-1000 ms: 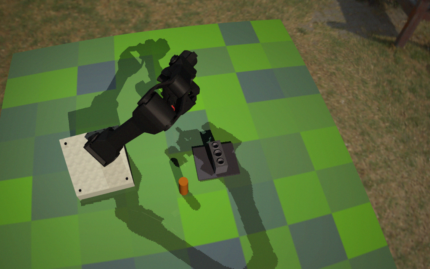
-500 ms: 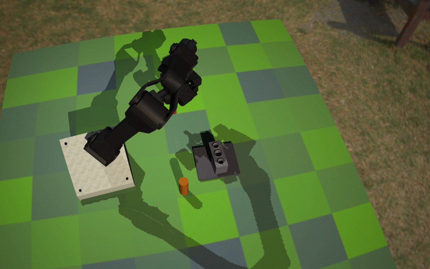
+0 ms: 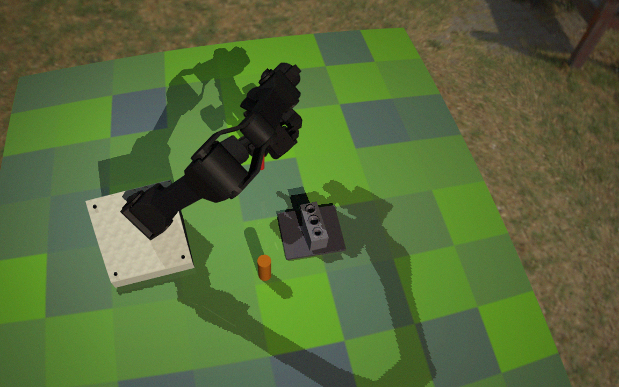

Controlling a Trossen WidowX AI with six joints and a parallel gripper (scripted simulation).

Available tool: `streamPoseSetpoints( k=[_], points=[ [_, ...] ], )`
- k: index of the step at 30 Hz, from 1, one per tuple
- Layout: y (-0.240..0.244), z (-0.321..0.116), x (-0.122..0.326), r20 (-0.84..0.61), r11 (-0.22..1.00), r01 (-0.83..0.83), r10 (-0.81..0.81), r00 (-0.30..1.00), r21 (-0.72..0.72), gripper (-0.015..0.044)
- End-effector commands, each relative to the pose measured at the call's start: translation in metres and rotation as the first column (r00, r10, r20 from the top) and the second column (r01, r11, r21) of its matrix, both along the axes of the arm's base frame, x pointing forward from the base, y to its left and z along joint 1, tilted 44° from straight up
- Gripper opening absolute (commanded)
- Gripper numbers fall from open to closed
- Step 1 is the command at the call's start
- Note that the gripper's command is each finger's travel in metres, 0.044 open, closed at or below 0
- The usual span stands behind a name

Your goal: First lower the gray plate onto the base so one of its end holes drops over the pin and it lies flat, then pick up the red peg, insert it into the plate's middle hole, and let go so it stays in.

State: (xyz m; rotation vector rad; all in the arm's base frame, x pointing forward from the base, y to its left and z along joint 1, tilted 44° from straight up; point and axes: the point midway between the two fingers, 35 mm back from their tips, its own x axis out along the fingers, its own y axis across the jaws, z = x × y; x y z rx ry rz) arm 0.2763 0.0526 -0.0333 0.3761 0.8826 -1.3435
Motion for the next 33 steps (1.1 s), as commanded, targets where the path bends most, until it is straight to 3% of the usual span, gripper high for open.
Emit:
streamPoseSetpoints(
  k=[1, 33],
  points=[
    [-0.005, 0.008, 0.009, 0.007, 1.0, -0.005, 0.005, 1.0, 0.004, 0.0],
    [-0.059, 0.061, 0.052, 0.02, 1.0, -0.001, 0.0, 1.0, 0.016, 0.0]
  ],
)
